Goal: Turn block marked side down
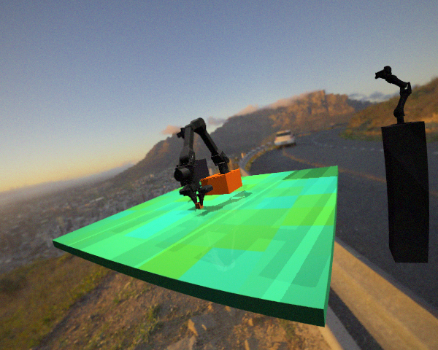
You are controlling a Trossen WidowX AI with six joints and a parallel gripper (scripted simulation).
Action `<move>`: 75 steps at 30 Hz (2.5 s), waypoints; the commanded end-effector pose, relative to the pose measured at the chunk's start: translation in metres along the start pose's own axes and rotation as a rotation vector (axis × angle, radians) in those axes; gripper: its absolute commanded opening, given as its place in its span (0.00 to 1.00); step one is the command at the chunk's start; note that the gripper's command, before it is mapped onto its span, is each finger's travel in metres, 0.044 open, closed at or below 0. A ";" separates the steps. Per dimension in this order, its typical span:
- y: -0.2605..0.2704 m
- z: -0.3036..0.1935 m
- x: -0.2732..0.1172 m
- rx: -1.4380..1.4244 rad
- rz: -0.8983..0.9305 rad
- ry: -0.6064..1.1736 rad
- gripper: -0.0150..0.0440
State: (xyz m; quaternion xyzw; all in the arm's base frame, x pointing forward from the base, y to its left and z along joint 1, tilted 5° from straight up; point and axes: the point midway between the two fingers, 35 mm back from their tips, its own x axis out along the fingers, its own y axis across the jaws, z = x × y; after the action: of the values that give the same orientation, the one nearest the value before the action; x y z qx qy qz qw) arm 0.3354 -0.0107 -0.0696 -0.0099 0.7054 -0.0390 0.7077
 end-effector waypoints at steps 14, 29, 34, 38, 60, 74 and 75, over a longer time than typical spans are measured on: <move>-0.001 0.001 -0.021 -0.003 -0.005 -0.001 0.25; 0.000 0.002 -0.020 -0.005 -0.003 -0.143 0.25; 0.000 0.003 -0.016 -0.005 -0.003 -0.227 0.25; 0.000 0.002 -0.015 -0.006 -0.003 -0.294 0.25; 0.000 -0.002 -0.014 -0.004 -0.003 -0.549 0.25; 0.001 0.006 0.010 -0.001 0.000 -0.727 0.25; 0.001 0.006 0.011 -0.001 0.000 -0.739 0.25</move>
State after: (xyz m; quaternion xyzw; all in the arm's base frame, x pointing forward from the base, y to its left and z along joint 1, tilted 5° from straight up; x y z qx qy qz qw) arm 0.3437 -0.0098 -0.0739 -0.0211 0.4185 -0.0328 0.9074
